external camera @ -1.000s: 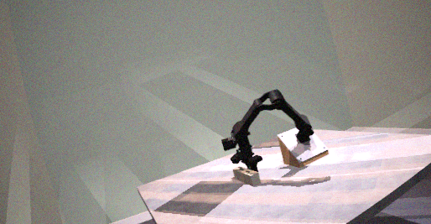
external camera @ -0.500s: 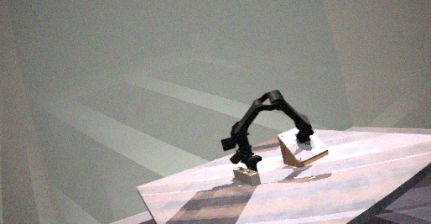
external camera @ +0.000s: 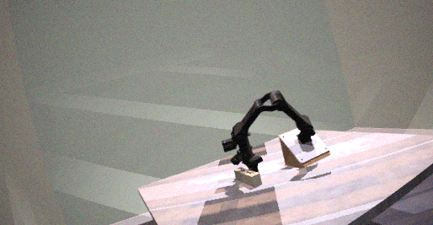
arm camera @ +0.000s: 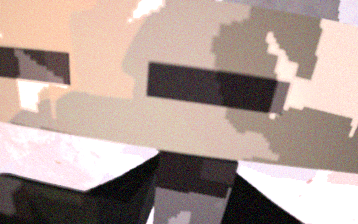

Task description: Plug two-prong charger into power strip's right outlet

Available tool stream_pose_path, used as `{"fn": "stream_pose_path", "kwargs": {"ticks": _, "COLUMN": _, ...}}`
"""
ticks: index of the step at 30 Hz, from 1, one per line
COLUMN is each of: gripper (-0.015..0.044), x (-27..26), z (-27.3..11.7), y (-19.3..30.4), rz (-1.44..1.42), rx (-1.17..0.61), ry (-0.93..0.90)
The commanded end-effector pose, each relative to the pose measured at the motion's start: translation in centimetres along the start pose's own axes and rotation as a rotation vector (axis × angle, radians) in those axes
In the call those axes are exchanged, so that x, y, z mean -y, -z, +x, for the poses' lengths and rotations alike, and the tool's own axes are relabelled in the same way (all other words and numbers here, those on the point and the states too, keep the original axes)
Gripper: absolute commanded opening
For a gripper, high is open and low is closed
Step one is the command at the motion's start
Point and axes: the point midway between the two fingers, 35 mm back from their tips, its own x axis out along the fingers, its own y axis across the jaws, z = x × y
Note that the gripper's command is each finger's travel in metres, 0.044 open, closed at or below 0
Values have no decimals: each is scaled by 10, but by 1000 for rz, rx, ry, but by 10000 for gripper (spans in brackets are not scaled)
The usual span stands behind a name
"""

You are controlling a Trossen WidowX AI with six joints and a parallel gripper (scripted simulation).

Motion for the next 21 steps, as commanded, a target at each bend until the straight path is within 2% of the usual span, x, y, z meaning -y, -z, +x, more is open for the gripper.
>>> {"fn": "stream_pose_path", "kwargs": {"ticks": 1, "gripper": 0, "x": 0, "z": -1, "y": -9, "rz": -15, "rx": 18, "ry": 3}}
{"fn": "stream_pose_path", "kwargs": {"ticks": 21, "gripper": 0, "x": 0, "z": 0, "y": -17, "rz": -15, "rx": 19, "ry": 3}}
